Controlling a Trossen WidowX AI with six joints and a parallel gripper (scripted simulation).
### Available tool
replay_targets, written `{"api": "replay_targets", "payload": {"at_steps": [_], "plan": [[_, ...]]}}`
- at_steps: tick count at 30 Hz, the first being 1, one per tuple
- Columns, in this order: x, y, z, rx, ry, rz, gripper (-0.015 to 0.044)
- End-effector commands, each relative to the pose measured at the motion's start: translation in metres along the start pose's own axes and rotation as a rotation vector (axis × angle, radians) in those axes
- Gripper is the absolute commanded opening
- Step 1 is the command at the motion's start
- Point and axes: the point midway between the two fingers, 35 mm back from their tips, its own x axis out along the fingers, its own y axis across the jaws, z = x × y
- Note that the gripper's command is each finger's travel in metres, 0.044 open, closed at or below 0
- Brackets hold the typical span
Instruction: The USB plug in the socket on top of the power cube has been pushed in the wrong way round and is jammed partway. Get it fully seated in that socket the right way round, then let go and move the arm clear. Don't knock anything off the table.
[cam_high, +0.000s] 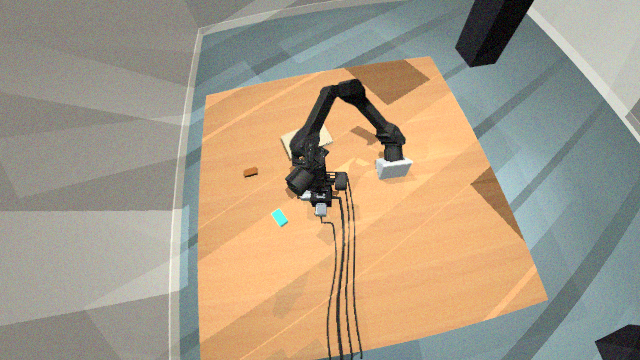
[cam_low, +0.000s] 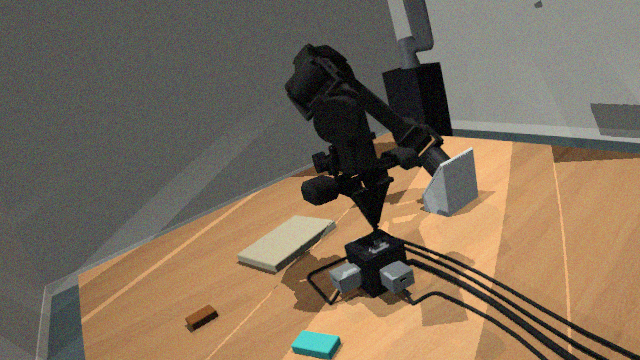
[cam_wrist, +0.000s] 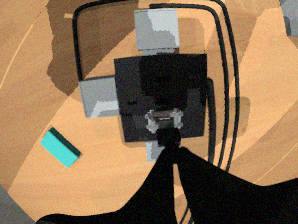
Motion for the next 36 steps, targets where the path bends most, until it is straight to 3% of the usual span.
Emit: {"api": "replay_targets", "payload": {"at_steps": [1, 36], "plan": [[0.0012, 0.0000, 0.0003, -0.003, 0.002, -0.004, 0.0000], [0.0054, 0.0000, 0.0007, -0.002, 0.002, -0.004, 0.0000]]}}
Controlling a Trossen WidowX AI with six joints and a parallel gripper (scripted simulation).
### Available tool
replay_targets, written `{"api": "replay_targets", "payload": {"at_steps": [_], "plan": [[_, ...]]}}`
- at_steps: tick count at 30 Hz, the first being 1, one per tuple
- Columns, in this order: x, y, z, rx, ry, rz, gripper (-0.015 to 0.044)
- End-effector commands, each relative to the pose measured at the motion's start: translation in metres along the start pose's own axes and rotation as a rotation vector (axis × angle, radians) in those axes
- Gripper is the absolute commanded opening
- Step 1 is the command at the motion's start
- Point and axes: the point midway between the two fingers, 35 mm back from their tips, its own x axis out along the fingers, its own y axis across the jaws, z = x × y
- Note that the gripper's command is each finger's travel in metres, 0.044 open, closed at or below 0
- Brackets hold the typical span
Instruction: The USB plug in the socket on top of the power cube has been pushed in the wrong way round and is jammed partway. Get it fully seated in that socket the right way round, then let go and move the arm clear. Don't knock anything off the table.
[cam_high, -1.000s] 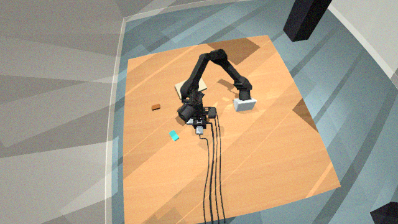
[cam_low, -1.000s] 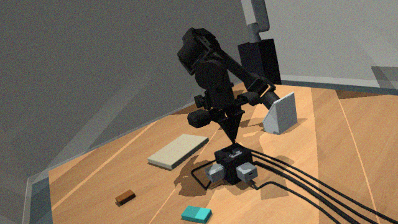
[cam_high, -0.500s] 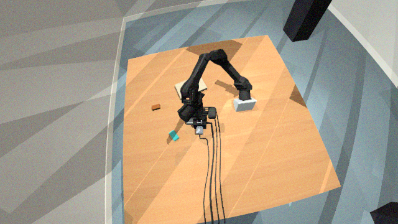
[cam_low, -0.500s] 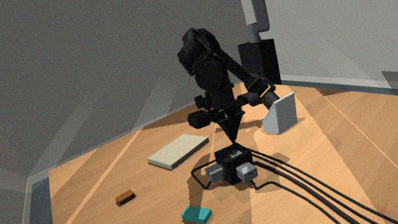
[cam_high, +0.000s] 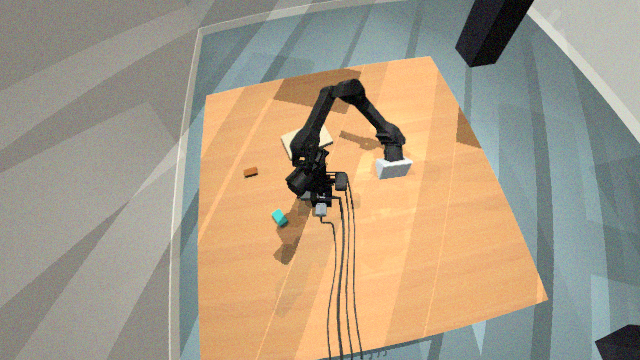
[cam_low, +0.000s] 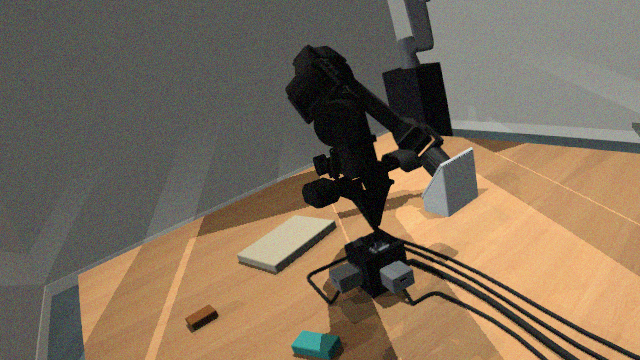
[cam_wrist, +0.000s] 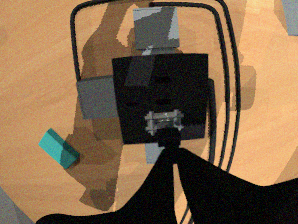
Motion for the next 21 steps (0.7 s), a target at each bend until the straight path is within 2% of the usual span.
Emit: {"api": "replay_targets", "payload": {"at_steps": [1, 21], "plan": [[0.0011, 0.0004, 0.0006, -0.002, 0.000, -0.001, 0.0000], [0.0035, 0.0004, 0.0008, -0.002, 0.000, -0.001, 0.0000]]}}
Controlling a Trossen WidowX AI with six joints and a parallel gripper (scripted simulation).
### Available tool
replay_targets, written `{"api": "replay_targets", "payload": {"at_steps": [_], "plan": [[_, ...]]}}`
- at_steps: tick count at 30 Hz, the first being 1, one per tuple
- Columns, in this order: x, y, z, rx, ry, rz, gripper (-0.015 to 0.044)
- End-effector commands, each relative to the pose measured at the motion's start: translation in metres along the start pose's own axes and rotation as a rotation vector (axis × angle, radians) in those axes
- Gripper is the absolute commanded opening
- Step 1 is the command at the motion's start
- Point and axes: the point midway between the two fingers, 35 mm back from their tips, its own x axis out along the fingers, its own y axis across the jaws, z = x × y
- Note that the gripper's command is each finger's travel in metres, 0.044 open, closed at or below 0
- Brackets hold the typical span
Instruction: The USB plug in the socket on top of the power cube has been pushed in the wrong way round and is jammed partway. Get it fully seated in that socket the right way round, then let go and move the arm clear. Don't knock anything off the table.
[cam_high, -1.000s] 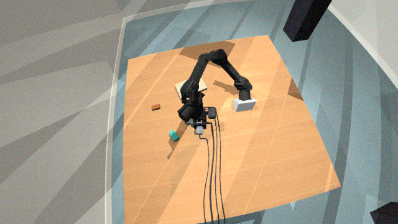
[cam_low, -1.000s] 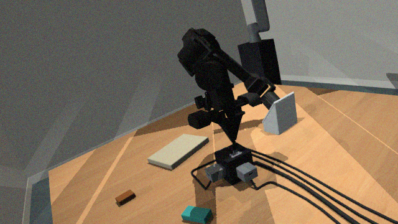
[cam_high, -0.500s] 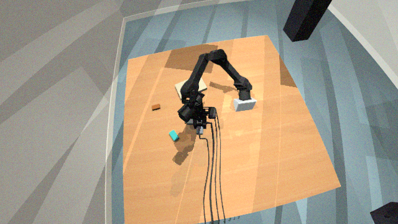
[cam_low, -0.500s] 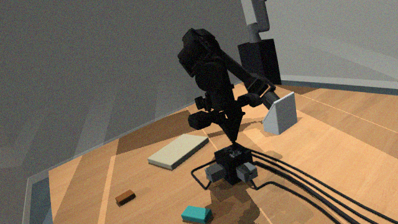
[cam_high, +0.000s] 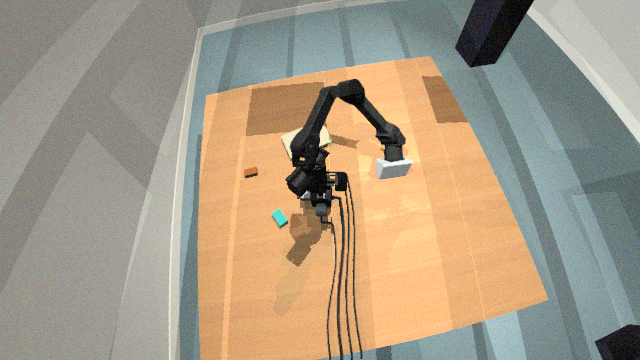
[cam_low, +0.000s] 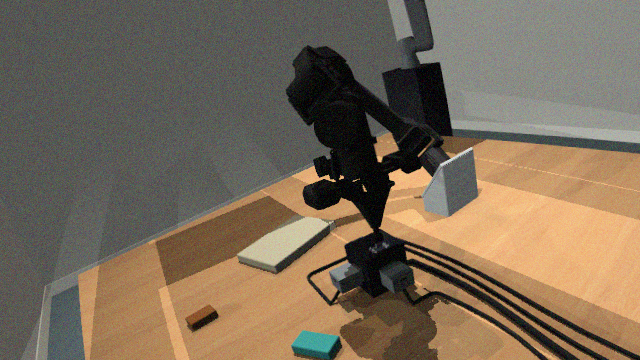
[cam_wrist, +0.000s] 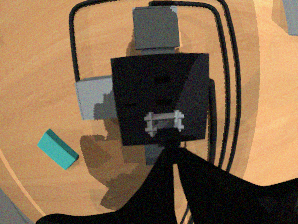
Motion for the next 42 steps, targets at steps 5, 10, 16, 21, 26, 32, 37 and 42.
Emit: {"api": "replay_targets", "payload": {"at_steps": [5, 10, 16, 21, 26, 32, 37, 42], "plan": [[0.0016, 0.0007, 0.0008, -0.002, -0.001, 0.000, 0.0000], [0.0022, 0.0007, 0.0009, -0.002, -0.001, 0.000, 0.0000], [0.0029, 0.0007, 0.0009, -0.002, -0.001, 0.000, 0.0000], [0.0035, 0.0007, 0.0010, -0.002, -0.001, 0.000, 0.0000], [0.0041, 0.0007, 0.0010, -0.002, -0.001, 0.000, 0.0000], [0.0048, 0.0007, 0.0011, -0.002, -0.001, 0.000, 0.0000], [0.0054, 0.0007, 0.0012, -0.002, -0.001, 0.000, 0.0000], [0.0060, 0.0007, 0.0012, -0.002, -0.001, 0.000, 0.0000]]}}
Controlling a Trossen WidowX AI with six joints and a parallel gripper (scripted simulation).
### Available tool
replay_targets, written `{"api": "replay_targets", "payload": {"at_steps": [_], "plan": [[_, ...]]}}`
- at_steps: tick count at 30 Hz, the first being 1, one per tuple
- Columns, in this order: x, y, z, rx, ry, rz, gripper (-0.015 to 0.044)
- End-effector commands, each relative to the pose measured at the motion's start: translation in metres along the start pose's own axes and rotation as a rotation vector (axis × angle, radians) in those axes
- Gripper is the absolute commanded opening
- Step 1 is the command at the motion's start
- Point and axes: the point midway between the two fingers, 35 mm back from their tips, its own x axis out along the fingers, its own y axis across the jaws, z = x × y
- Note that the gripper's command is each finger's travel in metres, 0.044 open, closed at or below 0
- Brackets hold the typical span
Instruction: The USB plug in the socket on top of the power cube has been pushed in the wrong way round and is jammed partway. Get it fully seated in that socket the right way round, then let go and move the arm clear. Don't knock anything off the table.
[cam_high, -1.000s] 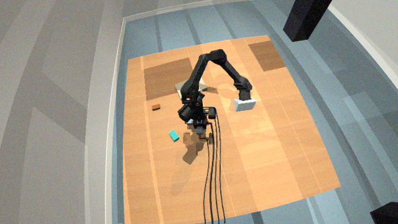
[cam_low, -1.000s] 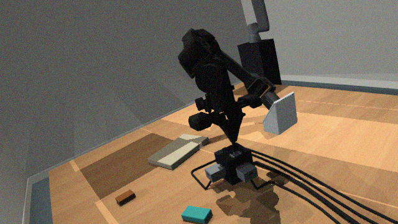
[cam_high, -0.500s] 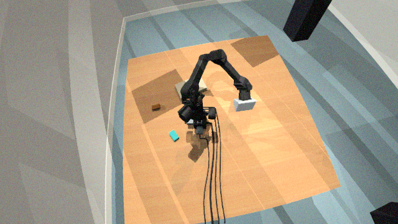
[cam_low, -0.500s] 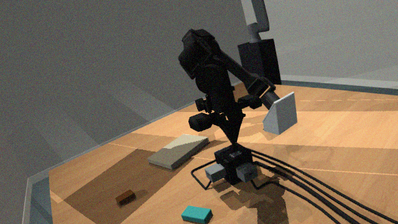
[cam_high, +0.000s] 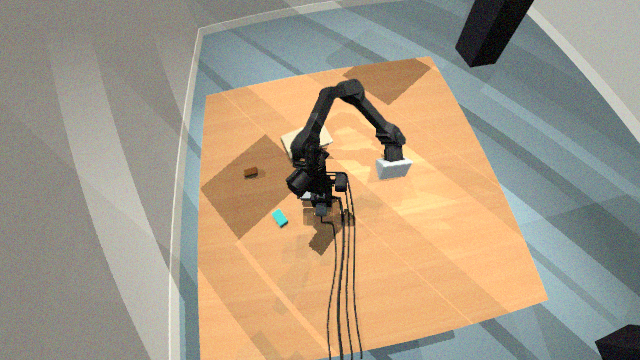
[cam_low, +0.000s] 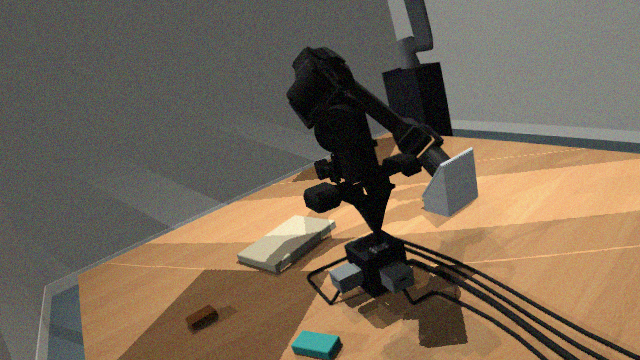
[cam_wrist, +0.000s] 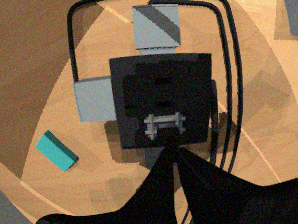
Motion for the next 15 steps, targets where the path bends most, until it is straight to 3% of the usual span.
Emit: {"api": "replay_targets", "payload": {"at_steps": [1, 15], "plan": [[0.0012, 0.0007, 0.0007, -0.002, -0.002, 0.001, 0.0000], [0.0029, 0.0007, 0.0009, -0.002, -0.002, 0.001, 0.0000]]}}
